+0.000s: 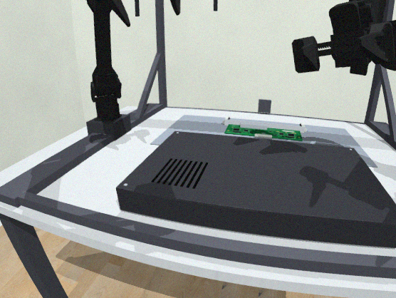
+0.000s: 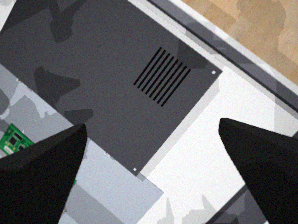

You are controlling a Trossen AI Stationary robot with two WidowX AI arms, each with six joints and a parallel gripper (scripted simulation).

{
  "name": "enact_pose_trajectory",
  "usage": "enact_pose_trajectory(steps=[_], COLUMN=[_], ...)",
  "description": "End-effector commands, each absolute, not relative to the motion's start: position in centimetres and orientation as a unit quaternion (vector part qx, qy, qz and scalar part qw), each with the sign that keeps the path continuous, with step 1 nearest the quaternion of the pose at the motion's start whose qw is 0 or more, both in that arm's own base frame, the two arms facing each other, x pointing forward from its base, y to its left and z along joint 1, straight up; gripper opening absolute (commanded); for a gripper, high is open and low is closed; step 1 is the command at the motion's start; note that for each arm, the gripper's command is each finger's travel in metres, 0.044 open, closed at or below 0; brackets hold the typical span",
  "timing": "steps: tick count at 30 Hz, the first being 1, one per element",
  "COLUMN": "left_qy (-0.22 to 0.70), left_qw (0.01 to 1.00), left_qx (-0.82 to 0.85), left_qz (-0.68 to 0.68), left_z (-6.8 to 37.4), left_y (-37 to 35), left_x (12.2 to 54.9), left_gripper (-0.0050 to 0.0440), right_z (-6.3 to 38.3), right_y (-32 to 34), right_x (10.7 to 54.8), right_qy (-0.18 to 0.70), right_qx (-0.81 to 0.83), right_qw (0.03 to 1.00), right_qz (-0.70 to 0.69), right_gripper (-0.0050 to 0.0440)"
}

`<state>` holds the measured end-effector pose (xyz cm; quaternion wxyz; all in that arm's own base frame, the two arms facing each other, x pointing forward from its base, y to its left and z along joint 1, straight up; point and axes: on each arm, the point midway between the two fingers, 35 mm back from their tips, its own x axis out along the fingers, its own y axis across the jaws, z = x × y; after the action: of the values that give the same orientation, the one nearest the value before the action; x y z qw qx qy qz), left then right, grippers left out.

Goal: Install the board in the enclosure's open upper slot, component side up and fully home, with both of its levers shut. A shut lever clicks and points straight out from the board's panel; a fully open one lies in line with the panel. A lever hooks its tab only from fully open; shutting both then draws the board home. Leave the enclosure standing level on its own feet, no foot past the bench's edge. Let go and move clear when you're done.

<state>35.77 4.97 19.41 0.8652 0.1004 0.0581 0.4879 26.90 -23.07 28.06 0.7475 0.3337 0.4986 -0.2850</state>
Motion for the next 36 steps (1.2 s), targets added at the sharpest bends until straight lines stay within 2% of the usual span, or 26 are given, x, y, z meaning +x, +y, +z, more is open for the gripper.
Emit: enact_pose_trajectory(steps=[1, 18, 25, 32, 36], left_qy=[0.047, 0.047, 0.068, 0.138, 0.158], left_qw=[0.866, 0.866, 0.886, 0.917, 0.921], left_qx=[0.089, 0.089, 0.129, 0.224, 0.247], left_qz=[0.490, 0.490, 0.439, 0.301, 0.256], left_z=[20.3, 20.3, 20.8, 19.4, 18.8], left_y=[5.0, 5.0, 5.0, 4.6, 4.4], left_x=[35.8, 35.8, 37.8, 41.4, 42.2], left_gripper=[0.0400, 0.0400, 0.0400, 0.0400, 0.0400], right_z=[29.0, 29.0, 28.4, 27.0, 26.4], right_y=[-22.9, -22.9, -19.7, -11.9, -9.7], right_x=[26.8, 26.8, 27.7, 30.1, 30.8], right_qy=[0.488, 0.488, 0.492, 0.495, 0.495], right_qx=[0.329, 0.329, 0.357, 0.408, 0.411], right_qw=[0.756, 0.756, 0.760, 0.762, 0.764], right_qz=[-0.286, -0.286, -0.230, -0.085, -0.050], right_gripper=[0.0400, 0.0400, 0.0232, 0.0223, 0.0223])
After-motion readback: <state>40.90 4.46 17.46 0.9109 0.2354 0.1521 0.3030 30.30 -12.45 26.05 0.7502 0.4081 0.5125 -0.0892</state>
